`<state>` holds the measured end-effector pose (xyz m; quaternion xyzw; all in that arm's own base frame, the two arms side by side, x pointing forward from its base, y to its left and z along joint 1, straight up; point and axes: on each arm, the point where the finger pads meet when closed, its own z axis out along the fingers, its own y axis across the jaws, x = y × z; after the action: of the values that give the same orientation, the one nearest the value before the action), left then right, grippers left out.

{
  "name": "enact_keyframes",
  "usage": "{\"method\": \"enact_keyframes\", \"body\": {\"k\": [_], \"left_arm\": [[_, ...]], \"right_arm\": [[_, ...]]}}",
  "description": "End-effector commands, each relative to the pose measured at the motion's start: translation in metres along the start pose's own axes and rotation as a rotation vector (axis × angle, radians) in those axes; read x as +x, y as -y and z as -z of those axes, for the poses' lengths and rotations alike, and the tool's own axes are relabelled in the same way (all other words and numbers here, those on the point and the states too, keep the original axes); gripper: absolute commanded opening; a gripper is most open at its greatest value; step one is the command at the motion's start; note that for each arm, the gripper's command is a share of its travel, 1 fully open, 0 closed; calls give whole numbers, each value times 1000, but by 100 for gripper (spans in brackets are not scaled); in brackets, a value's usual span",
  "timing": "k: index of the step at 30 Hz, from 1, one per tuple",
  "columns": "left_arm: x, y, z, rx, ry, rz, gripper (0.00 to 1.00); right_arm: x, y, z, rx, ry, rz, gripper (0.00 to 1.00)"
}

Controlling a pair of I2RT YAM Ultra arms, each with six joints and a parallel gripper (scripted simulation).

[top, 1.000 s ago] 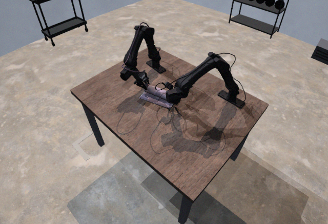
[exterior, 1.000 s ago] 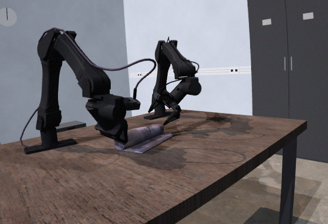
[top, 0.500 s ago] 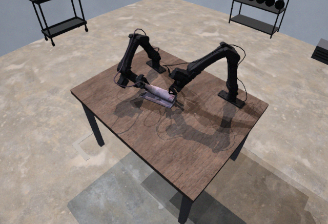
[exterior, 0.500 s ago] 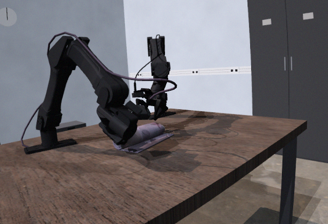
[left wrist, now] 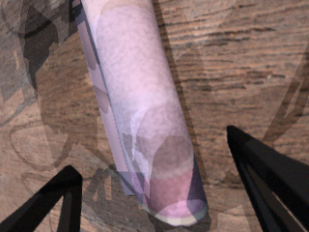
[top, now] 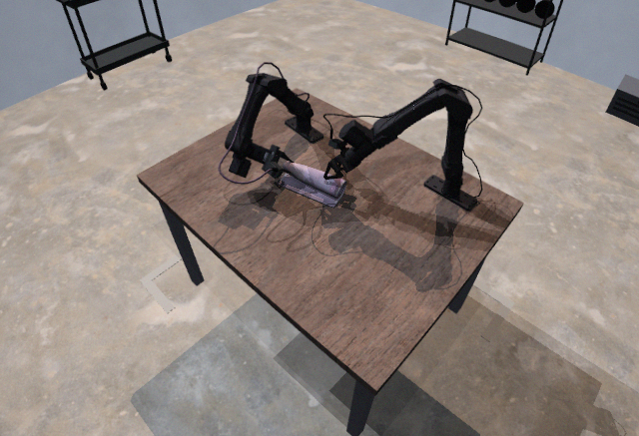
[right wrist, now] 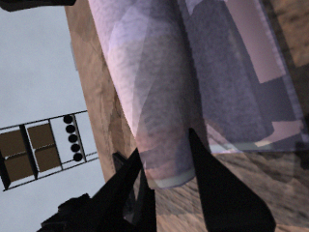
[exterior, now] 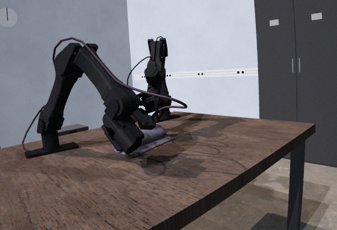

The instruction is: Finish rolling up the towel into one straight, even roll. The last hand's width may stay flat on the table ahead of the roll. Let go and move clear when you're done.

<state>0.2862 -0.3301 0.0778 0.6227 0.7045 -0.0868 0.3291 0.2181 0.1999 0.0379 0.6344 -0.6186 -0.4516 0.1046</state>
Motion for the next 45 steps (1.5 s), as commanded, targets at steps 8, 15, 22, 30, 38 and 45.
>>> {"method": "enact_keyframes", "body": {"k": [8,15,22,30,38,45], "left_arm": [[-9,-21,3,-56,53,-22,98],[5,-13,-17,-55,53,-23,98],[23,-2,-41,-54,53,-24,98],[17,-6,-45,-54,53,-24,98],[10,-9,-43,-54,53,-24,81],[10,-9,-43,-54,53,-24,55]], "right_arm": [[-1,5,-3,1,-13,27,36],[-1,5,-3,1,-13,27,36],[-1,5,-3,1,-13,27,36],[-1,5,-3,1,-13,27,36],[-1,5,-3,1,-13,27,36],[-1,5,-3,1,-13,27,36]]}}
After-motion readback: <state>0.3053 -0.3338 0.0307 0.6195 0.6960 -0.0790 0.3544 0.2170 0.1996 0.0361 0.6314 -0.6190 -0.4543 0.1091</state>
